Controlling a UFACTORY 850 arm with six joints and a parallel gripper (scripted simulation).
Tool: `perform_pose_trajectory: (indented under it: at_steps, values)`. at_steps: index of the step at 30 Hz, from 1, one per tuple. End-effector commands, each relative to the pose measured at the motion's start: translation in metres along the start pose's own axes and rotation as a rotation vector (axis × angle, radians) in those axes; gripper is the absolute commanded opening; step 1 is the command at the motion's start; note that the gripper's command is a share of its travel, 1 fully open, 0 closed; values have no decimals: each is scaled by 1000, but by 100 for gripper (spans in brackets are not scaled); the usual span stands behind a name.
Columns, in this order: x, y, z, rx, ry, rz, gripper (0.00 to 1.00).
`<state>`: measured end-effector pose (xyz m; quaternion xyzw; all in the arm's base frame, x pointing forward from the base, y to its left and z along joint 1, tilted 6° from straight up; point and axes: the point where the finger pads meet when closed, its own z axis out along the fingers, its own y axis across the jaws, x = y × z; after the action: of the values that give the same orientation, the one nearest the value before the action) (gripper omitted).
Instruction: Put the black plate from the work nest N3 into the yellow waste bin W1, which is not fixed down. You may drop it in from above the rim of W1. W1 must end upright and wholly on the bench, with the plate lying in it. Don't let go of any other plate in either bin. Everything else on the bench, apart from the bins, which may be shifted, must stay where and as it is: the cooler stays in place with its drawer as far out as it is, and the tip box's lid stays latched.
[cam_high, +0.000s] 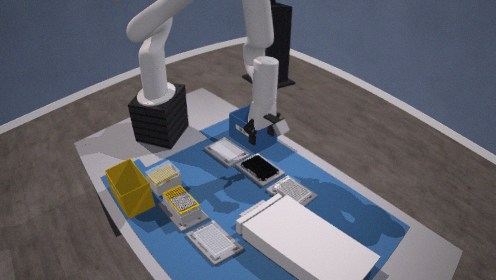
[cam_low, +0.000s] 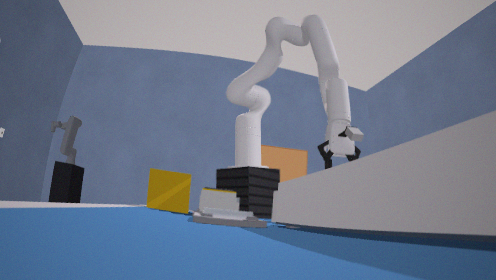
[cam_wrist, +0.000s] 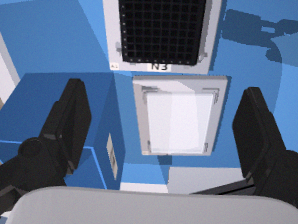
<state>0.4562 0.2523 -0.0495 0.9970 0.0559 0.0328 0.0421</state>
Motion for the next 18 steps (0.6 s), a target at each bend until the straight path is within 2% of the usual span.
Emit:
perform_pose_trajectory:
  at_steps: [1, 13, 18]
  values:
    - [2, -4, 1, 0, 0, 1, 100]
    - [2, -4, 1, 0, 0, 1, 100]
    - [2, -4, 9, 0, 0, 1, 100]
